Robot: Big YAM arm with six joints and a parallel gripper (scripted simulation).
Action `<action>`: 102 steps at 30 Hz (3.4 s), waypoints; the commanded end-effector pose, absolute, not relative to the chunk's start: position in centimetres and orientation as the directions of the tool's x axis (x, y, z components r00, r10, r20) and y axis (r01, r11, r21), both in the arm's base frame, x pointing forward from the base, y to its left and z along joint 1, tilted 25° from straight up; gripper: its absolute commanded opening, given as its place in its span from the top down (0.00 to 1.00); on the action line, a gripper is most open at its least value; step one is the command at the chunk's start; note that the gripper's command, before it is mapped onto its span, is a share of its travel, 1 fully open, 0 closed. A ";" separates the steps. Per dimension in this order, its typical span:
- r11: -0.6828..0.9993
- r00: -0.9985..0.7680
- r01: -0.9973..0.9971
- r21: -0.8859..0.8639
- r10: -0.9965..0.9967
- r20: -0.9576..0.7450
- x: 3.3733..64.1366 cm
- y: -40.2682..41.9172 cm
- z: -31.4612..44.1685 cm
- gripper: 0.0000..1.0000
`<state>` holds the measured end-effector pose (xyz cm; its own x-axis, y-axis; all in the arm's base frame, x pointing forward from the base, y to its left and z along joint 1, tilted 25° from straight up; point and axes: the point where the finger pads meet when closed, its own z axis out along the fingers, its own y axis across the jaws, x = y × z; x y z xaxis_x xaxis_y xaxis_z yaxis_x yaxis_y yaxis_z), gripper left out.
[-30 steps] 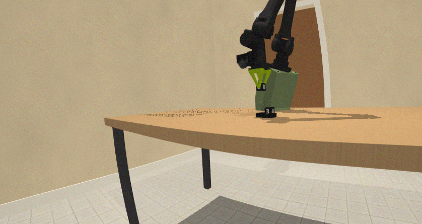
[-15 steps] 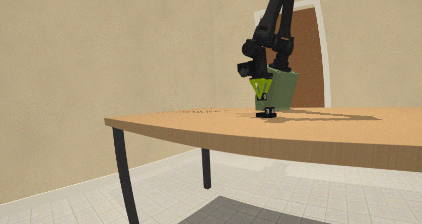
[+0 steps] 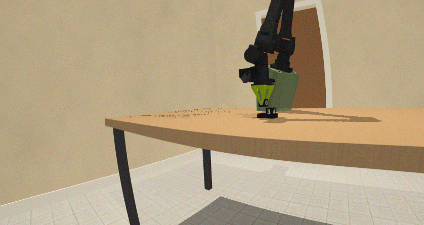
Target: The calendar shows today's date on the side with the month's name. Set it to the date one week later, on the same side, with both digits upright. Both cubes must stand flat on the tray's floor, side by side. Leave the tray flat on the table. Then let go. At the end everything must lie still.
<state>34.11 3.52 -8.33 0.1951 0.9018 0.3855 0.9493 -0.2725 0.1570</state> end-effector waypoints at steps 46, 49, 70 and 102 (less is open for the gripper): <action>-0.268 0.186 0.949 0.169 0.904 0.385 34.8 3.9 -8.1 0.75; -0.267 0.185 0.948 0.172 0.904 0.385 34.8 4.0 -8.0 0.75; -0.266 0.183 0.948 0.173 0.905 0.385 34.8 4.0 -7.9 0.75; -0.269 0.188 0.948 0.169 0.904 0.385 35.3 4.5 -9.7 0.75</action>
<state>34.50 4.06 -9.44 0.1925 0.9024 0.3854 0.9489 -0.2712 0.1611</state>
